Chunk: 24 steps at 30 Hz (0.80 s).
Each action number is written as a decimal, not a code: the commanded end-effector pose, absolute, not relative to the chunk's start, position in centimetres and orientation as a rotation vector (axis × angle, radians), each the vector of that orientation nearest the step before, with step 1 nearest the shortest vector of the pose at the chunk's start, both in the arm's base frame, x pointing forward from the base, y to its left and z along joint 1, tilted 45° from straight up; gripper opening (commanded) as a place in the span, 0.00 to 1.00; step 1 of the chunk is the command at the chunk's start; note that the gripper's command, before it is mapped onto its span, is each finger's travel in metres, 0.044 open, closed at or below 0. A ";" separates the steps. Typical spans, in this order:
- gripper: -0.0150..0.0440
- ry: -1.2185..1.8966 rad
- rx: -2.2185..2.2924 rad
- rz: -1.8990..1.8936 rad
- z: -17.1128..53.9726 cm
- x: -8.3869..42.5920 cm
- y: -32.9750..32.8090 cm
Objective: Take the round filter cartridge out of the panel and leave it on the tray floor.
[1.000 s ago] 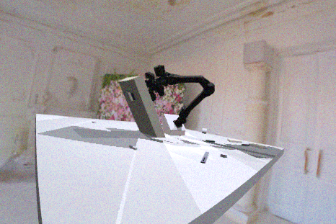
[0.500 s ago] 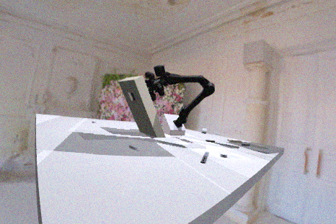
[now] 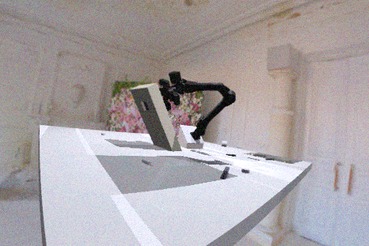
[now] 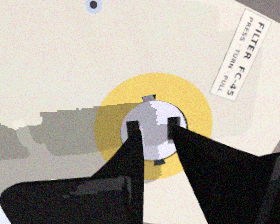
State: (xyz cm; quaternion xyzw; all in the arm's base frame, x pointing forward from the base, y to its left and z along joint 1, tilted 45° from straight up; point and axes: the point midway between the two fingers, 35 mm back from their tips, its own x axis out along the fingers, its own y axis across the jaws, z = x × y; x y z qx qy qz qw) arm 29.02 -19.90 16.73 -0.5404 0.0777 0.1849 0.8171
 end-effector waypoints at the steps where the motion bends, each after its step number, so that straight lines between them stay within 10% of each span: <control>1: 0.43 0.169 -1.149 0.392 16.7 29.0 -19.9; 24: 0.43 0.169 -1.149 0.392 16.4 29.3 -19.8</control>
